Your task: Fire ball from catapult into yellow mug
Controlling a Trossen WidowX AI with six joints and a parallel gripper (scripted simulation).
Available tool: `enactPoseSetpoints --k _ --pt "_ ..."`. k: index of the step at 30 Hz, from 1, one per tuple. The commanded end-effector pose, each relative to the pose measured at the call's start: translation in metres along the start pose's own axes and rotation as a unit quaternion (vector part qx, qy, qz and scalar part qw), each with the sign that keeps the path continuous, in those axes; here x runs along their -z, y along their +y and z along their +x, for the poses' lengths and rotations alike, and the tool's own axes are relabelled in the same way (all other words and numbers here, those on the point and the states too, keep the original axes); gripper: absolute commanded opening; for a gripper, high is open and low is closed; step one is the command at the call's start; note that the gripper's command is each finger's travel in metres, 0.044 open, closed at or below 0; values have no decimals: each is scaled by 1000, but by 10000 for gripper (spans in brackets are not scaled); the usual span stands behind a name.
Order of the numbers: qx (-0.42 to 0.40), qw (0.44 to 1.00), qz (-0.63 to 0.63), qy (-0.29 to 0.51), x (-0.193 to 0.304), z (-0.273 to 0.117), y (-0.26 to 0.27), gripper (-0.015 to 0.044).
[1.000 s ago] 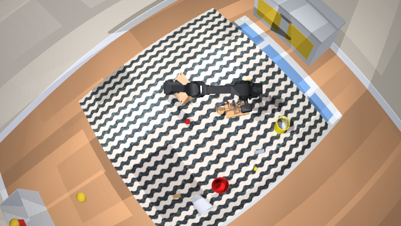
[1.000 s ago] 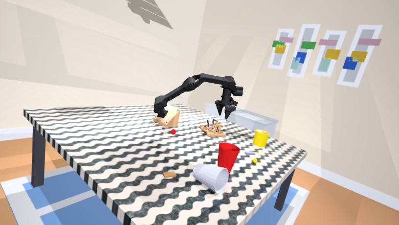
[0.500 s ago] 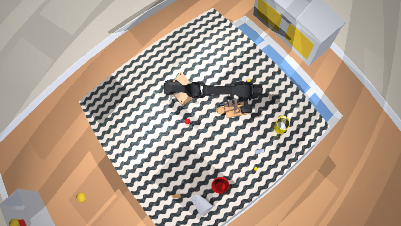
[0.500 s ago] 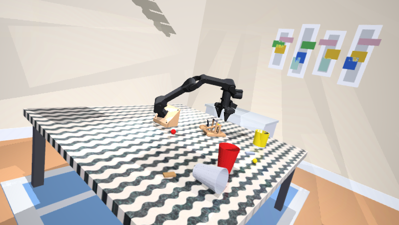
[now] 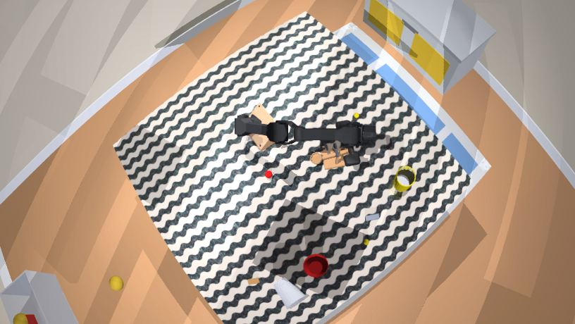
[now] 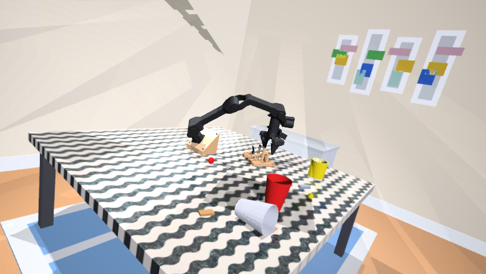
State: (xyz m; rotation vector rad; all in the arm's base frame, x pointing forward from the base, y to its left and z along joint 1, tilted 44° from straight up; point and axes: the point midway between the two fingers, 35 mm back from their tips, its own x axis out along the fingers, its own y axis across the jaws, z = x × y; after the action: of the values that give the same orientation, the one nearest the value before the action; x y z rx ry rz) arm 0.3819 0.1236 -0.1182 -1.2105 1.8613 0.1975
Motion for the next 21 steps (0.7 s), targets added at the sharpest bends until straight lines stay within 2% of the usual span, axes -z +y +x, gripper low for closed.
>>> enactPoseSetpoints --k 1,21 --pt "1 1000 -1 1 1 8 -1 440" --pt "2 1000 -1 2 1 41 -1 440"
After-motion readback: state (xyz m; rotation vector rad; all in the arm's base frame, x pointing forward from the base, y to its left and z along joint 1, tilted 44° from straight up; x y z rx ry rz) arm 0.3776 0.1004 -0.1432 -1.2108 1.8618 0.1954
